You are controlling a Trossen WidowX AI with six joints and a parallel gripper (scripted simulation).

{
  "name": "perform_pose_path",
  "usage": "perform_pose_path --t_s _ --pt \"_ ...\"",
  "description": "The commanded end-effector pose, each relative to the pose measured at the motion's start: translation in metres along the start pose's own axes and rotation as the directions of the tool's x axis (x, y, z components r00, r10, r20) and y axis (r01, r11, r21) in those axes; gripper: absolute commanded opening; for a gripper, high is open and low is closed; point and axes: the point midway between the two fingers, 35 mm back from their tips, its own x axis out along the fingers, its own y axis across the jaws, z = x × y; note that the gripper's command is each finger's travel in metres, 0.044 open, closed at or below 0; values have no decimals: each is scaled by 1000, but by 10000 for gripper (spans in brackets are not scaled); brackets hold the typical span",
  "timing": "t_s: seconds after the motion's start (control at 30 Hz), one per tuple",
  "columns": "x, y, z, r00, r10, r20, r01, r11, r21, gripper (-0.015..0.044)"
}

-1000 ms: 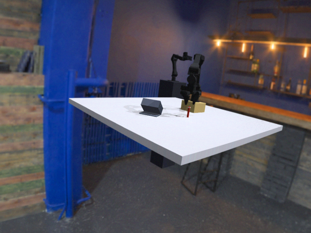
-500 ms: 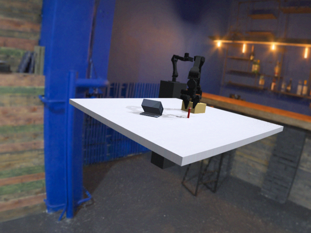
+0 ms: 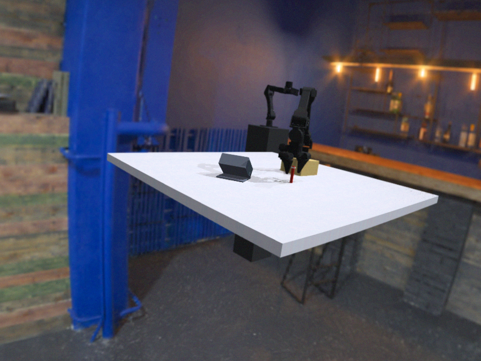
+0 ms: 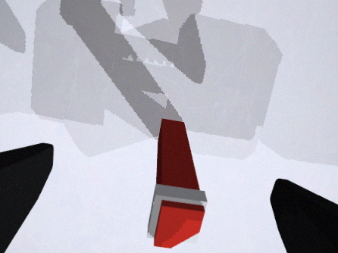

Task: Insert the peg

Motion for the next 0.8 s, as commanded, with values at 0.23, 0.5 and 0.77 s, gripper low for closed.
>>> perform_pose_path --t_s 0.23,0.5,0.77 --pt "5 -1 1 1000 -3 1 3 1000 0 335" --pt "5 -1 1 1000 -3 1 3 1000 0 125" --pt "5 -1 1 1000 -3 1 3 1000 0 0"
